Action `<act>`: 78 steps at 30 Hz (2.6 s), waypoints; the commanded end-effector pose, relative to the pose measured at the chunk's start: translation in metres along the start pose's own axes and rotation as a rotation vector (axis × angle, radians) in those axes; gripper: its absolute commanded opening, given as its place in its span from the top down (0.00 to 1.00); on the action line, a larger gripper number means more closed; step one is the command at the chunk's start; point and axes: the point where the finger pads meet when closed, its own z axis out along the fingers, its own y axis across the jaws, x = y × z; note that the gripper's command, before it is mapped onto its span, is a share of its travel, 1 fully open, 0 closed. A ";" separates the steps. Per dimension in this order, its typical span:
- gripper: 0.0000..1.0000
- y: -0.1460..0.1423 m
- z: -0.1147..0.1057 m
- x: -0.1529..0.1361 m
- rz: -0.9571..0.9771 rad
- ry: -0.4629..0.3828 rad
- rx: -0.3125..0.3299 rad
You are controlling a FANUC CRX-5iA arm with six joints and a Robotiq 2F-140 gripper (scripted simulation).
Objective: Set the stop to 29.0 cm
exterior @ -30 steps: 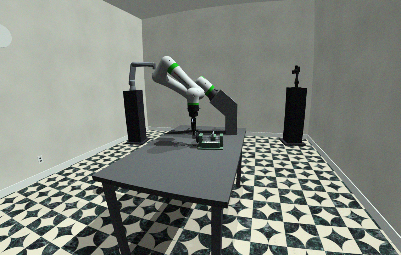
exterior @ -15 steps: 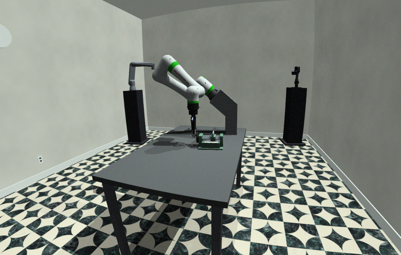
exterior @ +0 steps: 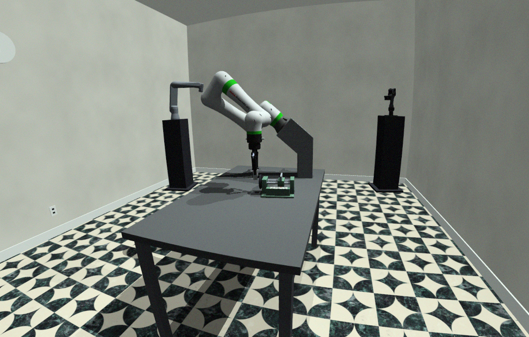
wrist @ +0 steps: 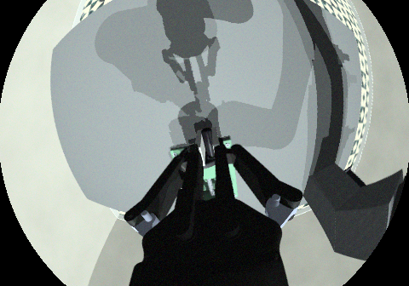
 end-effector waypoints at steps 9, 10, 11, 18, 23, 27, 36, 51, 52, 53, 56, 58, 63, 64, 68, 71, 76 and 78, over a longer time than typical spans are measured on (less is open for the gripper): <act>0.96 -0.022 -0.006 0.000 0.000 0.000 0.000; 0.96 -0.024 -0.006 0.000 0.000 0.000 0.000; 0.96 -0.027 -0.005 0.000 0.000 0.000 0.000; 0.96 -0.038 0.000 0.000 0.000 0.000 0.000; 0.96 -0.047 0.009 0.000 0.000 0.000 0.000; 0.96 -0.051 0.019 0.000 0.000 0.000 0.000; 0.96 -0.051 0.035 0.000 0.000 0.000 0.000; 0.96 -0.032 0.056 0.000 0.000 0.000 0.000; 0.96 -0.030 0.057 0.000 0.000 0.000 0.000; 0.96 -0.027 0.058 0.000 0.000 0.000 0.000; 0.96 -0.019 0.059 0.000 0.000 0.000 0.000; 0.96 -0.013 0.059 0.000 0.000 0.000 0.000; 0.96 0.000 0.053 0.000 0.000 0.000 0.000; 0.96 0.002 0.051 0.000 0.000 0.000 0.000; 0.96 0.006 0.048 0.000 0.000 0.000 0.000; 0.96 0.010 0.041 0.000 0.000 0.000 0.000; 0.96 0.013 0.030 0.000 0.000 0.000 0.000; 0.96 0.014 0.027 0.000 0.000 0.000 0.000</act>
